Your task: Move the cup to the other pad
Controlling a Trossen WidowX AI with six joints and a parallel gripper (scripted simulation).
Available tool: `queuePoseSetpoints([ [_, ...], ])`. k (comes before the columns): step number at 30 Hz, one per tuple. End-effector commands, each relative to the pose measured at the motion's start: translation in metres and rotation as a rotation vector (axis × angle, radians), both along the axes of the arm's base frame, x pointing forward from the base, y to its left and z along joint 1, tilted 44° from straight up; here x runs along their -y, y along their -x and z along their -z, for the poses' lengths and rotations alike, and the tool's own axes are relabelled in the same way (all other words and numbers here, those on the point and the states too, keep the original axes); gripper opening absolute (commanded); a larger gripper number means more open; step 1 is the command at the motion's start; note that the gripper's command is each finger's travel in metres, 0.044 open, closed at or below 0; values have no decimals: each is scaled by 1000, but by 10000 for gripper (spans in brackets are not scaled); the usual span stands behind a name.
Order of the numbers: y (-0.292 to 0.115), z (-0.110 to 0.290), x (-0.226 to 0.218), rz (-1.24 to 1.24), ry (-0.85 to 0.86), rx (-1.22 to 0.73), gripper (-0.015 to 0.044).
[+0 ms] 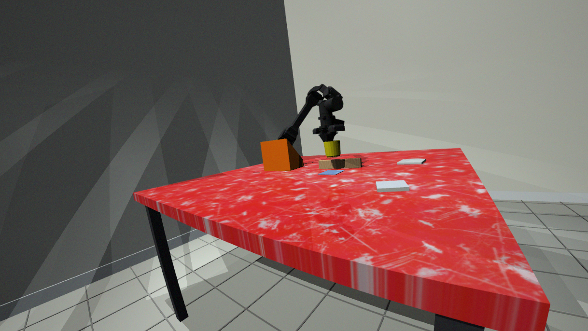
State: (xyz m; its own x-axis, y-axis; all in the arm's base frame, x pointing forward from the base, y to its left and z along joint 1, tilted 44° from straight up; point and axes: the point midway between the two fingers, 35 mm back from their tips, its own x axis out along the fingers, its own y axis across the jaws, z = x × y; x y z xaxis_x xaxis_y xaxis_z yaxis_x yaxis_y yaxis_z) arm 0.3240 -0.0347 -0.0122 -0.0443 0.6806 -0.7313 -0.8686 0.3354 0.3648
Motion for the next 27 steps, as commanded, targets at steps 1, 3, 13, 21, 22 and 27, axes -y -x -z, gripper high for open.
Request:
queuePoseSetpoints([
  [1,0,-9,-7,6,1,10,0],
  [3,1,-12,-10,6,0,10,0],
  [13,4,-28,-27,6,-1,9,0],
  [21,6,-41,-41,6,-2,9,0],
  [22,7,-43,-43,6,-2,9,0],
  [27,8,-52,-52,6,-3,9,0],
])
